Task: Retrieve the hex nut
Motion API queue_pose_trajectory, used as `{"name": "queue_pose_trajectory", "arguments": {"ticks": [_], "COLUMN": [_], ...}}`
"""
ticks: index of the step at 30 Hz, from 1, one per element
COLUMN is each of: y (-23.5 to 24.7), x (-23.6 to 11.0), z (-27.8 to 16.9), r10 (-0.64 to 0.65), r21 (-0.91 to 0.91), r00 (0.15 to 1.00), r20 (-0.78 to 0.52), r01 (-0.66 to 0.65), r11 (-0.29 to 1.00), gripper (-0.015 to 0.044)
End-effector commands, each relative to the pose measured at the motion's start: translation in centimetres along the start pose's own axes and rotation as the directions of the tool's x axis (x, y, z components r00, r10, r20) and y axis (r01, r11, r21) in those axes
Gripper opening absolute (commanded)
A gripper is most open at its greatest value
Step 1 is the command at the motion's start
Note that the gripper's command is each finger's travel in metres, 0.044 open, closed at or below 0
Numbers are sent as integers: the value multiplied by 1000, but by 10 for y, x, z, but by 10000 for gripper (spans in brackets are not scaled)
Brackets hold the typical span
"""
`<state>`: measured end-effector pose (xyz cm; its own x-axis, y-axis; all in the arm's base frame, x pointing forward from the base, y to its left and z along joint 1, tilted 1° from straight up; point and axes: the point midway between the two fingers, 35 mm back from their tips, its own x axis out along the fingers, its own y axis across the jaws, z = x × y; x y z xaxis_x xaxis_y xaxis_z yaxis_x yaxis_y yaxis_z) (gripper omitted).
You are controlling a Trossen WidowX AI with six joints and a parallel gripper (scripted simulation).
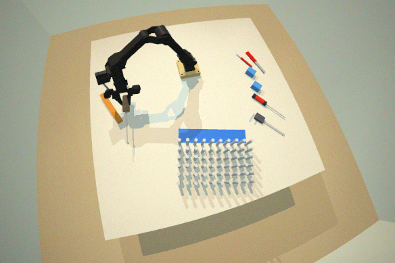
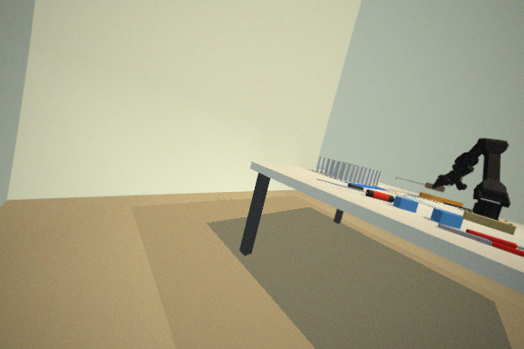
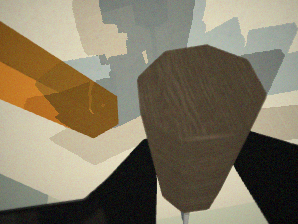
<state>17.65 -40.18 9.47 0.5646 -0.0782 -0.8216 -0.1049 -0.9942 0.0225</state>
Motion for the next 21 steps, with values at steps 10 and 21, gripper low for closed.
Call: {"name": "queue_pose_trajectory", "arguments": {"ticks": [10,21], "y": [-9,-20], "x": [-77,-76], "z": [-48,-58], "r10": [14,5], "r21": [-11,-130], "r00": [1000,1000], "r20": [-5,10], "r01": [-14,-3], "r11": [1000,992], "gripper": [0,0]}}
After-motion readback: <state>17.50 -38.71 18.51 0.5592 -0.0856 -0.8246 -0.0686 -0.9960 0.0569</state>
